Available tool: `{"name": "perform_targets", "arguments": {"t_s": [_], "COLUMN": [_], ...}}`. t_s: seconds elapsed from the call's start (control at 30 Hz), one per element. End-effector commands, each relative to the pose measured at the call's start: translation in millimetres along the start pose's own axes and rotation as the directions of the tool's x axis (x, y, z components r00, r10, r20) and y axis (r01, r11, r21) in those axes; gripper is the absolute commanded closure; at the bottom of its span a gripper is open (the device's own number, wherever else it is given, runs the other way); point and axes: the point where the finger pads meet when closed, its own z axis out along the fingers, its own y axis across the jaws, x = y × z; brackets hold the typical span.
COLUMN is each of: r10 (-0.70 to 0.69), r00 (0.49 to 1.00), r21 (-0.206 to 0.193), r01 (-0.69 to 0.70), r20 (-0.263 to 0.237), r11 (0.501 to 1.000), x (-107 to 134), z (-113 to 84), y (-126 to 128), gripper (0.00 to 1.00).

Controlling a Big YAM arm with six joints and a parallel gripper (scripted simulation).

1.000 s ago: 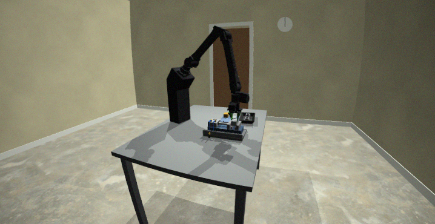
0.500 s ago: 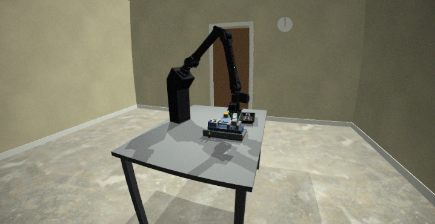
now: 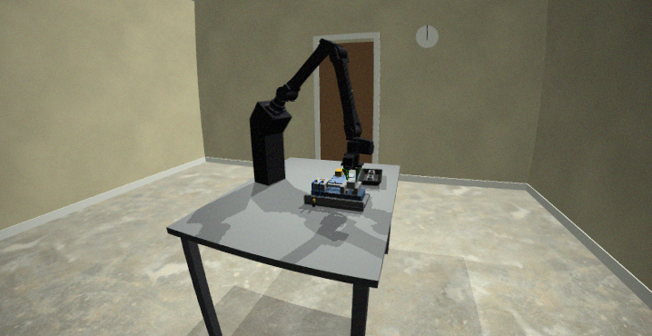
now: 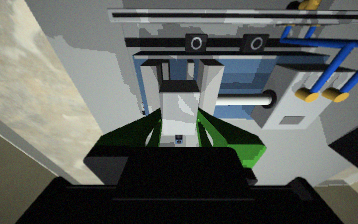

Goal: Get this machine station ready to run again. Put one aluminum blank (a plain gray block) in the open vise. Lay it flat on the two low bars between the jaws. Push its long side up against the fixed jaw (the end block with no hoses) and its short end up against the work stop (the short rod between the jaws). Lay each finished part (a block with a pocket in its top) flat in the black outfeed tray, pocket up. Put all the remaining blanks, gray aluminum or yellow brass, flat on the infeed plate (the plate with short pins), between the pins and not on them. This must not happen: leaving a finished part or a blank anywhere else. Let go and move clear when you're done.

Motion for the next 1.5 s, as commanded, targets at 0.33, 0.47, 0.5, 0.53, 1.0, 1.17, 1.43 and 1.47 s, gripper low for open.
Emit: {"name": "perform_targets", "arguments": {"t_s": [0.33,0.47,0.5,0.53,1.0,1.17,1.43,1.47], "r10": [-0.006,-0.006,-0.006,-0.006,-0.006,-0.007,-0.007,-0.007], "r00": [1.000,1.000,1.000,1.000,1.000,1.000,1.000,1.000], "r21": [-0.055,-0.055,-0.055,-0.055,-0.055,-0.049,-0.044,-0.043], "r01": [0.006,0.006,0.006,0.006,0.007,0.007,0.007,0.007], "r20": [0.007,0.007,0.007,0.007,0.007,0.006,0.004,0.004], "r11": [0.998,0.998,0.998,0.998,0.998,0.999,0.999,0.999], "x": [2.9,2.9,2.9,2.9,2.9,3.7,4.6,4.7], "z": [-17.1,-17.1,-17.1,-17.1,-17.1,-16.4,-15.7,-15.7], "y": [29.7,29.8,29.8,29.8,29.8,26.5,23.1,22.8], "gripper": [1.00,1.00,1.00,1.00,0.36,0.36,0.36,0.36]}}
